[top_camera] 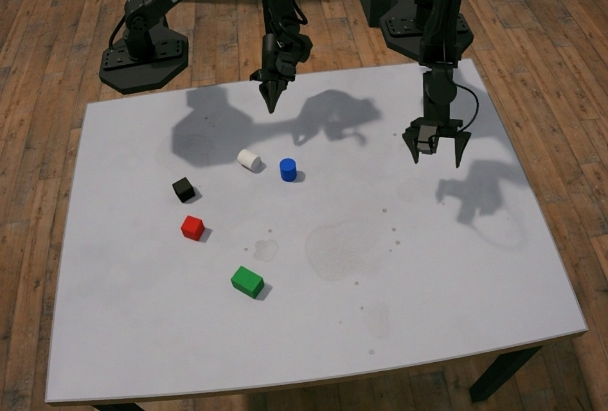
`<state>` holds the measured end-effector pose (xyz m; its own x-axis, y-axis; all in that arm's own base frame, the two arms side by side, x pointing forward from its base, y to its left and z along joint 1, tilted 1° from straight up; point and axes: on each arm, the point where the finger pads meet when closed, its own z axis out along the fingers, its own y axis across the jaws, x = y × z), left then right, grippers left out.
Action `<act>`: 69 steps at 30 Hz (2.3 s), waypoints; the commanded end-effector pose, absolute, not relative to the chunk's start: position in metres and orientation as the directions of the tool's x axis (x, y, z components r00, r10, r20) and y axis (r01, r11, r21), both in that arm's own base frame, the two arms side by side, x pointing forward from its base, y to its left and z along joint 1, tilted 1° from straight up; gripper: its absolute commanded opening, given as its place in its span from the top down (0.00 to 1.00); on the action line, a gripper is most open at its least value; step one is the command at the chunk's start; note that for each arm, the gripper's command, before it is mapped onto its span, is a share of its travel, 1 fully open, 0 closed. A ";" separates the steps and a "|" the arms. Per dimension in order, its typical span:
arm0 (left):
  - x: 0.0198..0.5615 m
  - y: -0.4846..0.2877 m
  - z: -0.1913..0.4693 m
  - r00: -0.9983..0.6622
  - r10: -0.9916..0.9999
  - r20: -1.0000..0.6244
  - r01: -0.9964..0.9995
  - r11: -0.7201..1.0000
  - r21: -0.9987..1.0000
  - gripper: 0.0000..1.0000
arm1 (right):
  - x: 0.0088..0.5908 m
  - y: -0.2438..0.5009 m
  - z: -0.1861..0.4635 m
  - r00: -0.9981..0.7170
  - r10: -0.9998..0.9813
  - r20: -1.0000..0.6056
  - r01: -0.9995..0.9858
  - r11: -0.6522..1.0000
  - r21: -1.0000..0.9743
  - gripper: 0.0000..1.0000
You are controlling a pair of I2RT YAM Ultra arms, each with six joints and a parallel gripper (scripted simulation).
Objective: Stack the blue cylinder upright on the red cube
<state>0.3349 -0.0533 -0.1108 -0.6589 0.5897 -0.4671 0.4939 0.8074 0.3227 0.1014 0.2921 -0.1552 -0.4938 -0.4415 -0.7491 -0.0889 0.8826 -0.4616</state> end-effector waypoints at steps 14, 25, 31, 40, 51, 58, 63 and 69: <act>0.338 -0.054 -0.108 -0.653 0.588 -0.477 0.490 0.808 0.327 0.00 | 0.101 0.295 -0.153 -0.493 -0.436 -0.753 -0.089 0.886 -0.455 1.00; 0.338 -0.054 -0.108 -0.653 0.588 -0.477 0.490 0.808 0.327 0.00 | 0.106 0.287 -0.174 -0.639 -0.486 -0.596 -0.165 0.843 -0.511 0.20; 0.338 -0.054 -0.108 -0.653 0.588 -0.477 0.490 0.808 0.327 0.00 | 0.137 0.270 -0.192 -0.803 -0.478 -0.356 -0.267 0.822 -0.503 0.00; 0.338 -0.054 -0.108 -0.653 0.588 -0.477 0.490 0.808 0.327 0.00 | 0.161 0.262 -0.202 -0.857 -0.485 -0.171 -0.395 0.834 -0.387 0.00; 0.338 -0.054 -0.108 -0.653 0.588 -0.477 0.490 0.808 0.327 0.00 | 0.203 0.255 -0.200 -0.836 -0.544 -0.078 -0.532 0.837 -0.132 0.00; 0.338 -0.054 -0.108 -0.653 0.588 -0.477 0.490 0.808 0.327 0.00 | 0.236 0.236 -0.199 -0.751 -0.645 -0.142 -0.657 0.751 0.065 0.00; 0.338 -0.054 -0.108 -0.653 0.588 -0.477 0.490 0.808 0.327 0.00 | 0.248 0.202 -0.203 -0.707 -0.678 -0.200 -0.706 0.692 0.150 0.00; 0.338 -0.054 -0.108 -0.653 0.588 -0.477 0.490 0.808 0.327 0.00 | 0.251 0.178 -0.205 -0.669 -0.695 -0.263 -0.743 0.641 0.193 0.00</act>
